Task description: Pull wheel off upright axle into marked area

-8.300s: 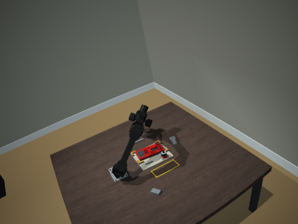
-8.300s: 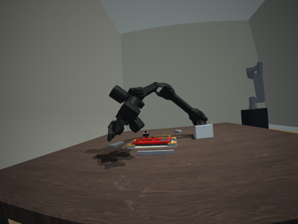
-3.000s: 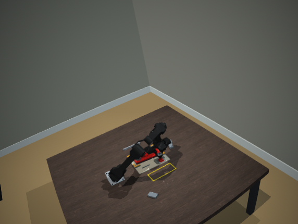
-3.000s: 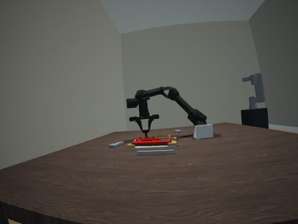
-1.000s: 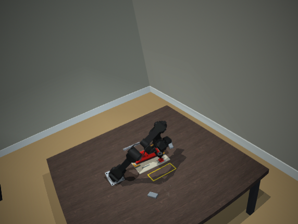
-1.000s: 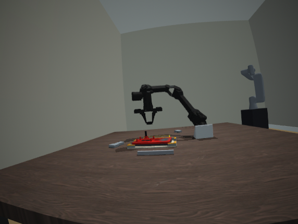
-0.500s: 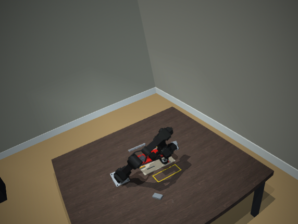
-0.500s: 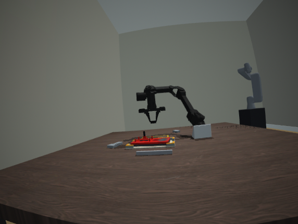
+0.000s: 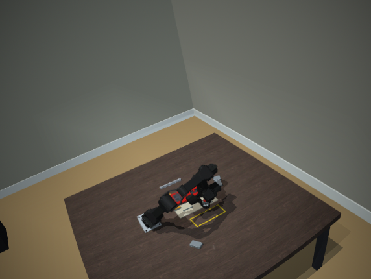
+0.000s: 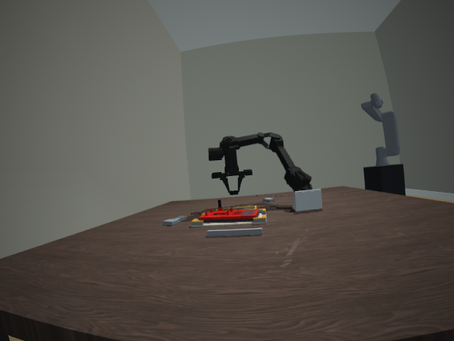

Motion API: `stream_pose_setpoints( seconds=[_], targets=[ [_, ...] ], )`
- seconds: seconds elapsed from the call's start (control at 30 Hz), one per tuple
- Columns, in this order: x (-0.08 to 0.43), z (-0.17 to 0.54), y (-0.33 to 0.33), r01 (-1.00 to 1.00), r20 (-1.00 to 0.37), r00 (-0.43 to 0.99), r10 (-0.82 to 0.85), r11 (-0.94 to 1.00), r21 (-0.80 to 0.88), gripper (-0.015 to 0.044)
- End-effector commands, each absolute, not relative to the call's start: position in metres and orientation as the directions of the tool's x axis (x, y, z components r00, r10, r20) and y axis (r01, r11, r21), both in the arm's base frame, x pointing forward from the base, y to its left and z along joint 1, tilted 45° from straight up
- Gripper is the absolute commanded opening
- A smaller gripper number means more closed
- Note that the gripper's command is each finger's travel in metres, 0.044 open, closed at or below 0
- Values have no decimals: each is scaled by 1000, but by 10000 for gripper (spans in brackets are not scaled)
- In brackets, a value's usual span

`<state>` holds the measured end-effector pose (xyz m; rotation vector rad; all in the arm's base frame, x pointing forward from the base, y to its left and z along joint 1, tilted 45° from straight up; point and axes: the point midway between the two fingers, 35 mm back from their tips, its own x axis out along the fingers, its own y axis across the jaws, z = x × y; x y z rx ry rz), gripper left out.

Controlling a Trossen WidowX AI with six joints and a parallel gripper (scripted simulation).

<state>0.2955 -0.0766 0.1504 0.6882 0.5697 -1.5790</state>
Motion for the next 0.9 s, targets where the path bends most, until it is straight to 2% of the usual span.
stream_pose_setpoints(
  seconds=[0.0,0.5,0.87],
  targets=[
    [295,140,-89,993,-713,-64,-699,-118,27,0],
    [288,101,-129,992,-707,-64,-704,-119,29,0],
    [288,104,-125,992,-711,-69,-699,-124,26,289]
  ],
)
